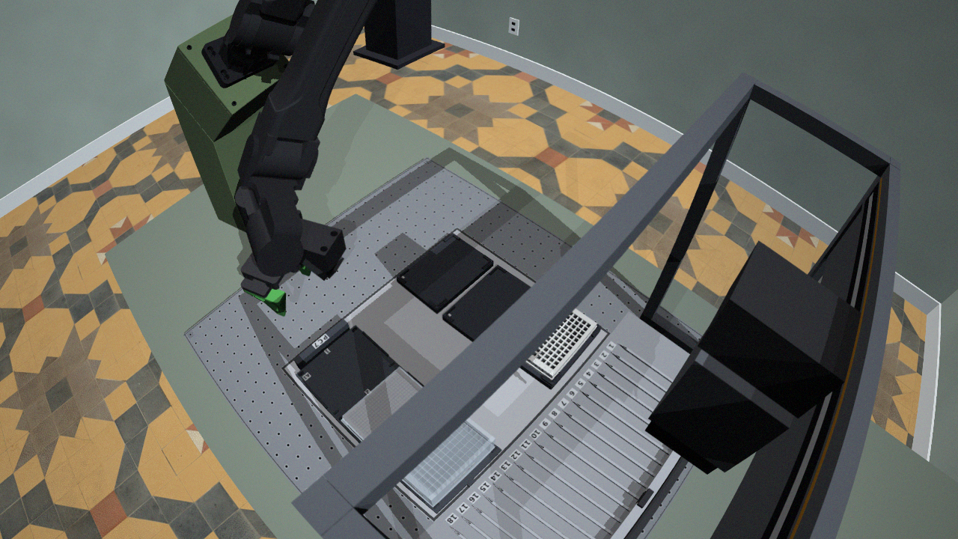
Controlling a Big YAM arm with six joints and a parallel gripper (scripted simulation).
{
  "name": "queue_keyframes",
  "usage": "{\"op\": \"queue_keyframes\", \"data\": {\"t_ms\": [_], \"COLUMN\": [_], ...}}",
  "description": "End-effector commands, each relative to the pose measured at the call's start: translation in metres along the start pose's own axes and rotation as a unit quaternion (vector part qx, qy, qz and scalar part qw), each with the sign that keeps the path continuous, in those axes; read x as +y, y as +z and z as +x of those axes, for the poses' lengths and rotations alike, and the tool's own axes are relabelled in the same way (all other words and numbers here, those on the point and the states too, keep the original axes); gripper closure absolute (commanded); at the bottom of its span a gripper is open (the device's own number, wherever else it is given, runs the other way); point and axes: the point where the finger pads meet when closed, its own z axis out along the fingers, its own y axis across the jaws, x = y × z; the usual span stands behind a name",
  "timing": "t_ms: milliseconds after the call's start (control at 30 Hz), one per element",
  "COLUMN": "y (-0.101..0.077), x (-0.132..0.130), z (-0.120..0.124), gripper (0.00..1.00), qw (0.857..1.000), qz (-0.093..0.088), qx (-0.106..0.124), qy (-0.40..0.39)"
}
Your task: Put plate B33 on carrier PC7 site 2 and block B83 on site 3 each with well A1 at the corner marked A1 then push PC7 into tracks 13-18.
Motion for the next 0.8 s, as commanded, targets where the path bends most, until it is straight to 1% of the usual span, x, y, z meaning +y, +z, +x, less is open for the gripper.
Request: {"op": "queue_keyframes", "data": {"t_ms": [0, 67, 167, 300, 500, 533, 567, 633, 767], "y": [-0.002, -0.002, -0.002, -0.002, -0.002, 0.006, 0.009, 0.009, 0.02], "x": [-0.005, -0.005, -0.005, -0.005, -0.003, -0.001, -0.001, -0.001, -0.001], "z": [-0.002, -0.002, -0.003, -0.003, -0.002, -0.004, -0.005, -0.005, -0.004], "gripper": [0.2, 0.2, 0.2, 0.2, 0.2, 0.2, 0.2, 0.2, 0.2], "qw": [0.996, 0.996, 0.99, 0.979, 0.98, 0.98, 0.98, 0.98, 0.98], "qz": [0.005, 0.005, 0.005, 0.004, 0.003, -0.001, 0.0, 0.0, 0.0], "qx": [-0.006, -0.006, -0.006, -0.006, -0.005, -0.004, -0.004, -0.004, -0.004], "qy": [0.088, 0.088, 0.138, 0.203, 0.2, 0.2, 0.2, 0.2, 0.2]}}
